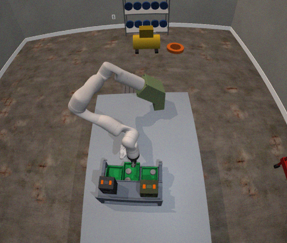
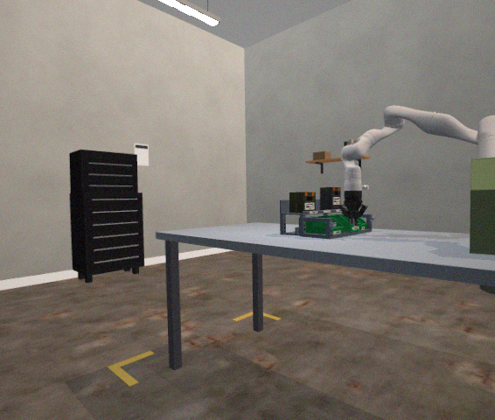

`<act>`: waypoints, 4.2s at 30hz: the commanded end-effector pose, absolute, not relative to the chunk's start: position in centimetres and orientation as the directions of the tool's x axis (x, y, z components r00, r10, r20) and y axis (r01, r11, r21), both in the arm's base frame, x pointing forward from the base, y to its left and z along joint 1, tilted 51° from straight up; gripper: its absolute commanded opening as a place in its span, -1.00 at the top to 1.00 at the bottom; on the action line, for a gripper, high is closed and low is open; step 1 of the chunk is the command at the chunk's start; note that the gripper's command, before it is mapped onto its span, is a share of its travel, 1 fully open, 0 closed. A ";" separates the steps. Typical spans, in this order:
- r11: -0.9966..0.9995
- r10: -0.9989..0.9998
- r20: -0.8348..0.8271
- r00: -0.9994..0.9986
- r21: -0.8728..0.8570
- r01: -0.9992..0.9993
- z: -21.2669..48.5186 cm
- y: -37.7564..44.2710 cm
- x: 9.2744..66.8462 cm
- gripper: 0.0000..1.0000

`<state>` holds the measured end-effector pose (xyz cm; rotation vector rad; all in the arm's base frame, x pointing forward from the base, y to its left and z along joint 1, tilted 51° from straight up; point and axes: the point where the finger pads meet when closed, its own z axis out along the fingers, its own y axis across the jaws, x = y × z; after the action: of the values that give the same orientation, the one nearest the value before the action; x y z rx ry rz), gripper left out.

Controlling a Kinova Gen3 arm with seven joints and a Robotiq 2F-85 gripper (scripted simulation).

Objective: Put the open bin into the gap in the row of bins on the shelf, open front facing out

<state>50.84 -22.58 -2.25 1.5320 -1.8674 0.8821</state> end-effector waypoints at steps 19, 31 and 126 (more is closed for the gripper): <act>0.127 -0.613 0.767 -0.188 -0.139 -0.982 -2.0 -22.5 52.2 0.80; 0.125 -0.614 0.767 -0.188 -0.141 -0.982 -1.9 -22.4 52.7 0.80; 0.126 -0.613 0.767 -0.188 -0.139 -0.982 -2.6 -23.5 53.2 -1.00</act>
<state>53.15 -23.61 -2.67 1.5339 -1.8674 0.8835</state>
